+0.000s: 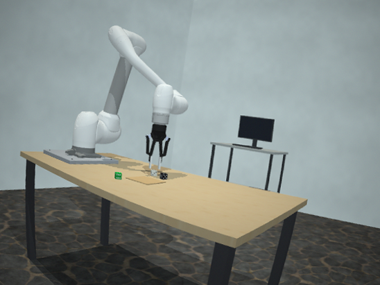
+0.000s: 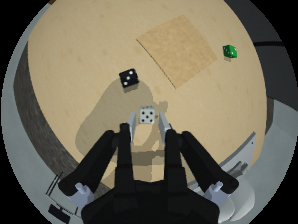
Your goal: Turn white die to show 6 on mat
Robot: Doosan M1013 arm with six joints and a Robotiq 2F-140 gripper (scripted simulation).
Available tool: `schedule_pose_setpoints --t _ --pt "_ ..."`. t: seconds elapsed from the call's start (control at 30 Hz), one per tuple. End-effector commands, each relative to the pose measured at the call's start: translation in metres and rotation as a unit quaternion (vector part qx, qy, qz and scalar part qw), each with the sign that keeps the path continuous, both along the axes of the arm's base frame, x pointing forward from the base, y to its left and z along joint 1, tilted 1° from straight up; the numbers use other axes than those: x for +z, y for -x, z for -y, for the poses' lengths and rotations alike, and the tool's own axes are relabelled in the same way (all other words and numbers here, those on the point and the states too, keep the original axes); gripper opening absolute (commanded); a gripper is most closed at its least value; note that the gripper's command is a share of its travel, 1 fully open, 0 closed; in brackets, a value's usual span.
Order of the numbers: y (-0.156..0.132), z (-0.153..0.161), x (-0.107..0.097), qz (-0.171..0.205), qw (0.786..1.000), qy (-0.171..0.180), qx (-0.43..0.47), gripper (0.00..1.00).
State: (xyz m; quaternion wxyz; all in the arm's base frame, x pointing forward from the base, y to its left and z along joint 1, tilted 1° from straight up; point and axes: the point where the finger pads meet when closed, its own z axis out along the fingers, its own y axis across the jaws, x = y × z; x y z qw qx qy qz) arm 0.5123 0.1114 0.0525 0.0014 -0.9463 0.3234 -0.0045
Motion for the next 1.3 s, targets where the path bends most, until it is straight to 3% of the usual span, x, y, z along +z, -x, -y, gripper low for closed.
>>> schedule_pose_setpoints --t 0.0,1.27 --pt "0.0000 0.0000 0.0001 0.000 1.000 0.000 0.000 0.28" --pt "0.0000 0.0000 -0.0032 0.000 1.000 0.000 0.000 0.28"
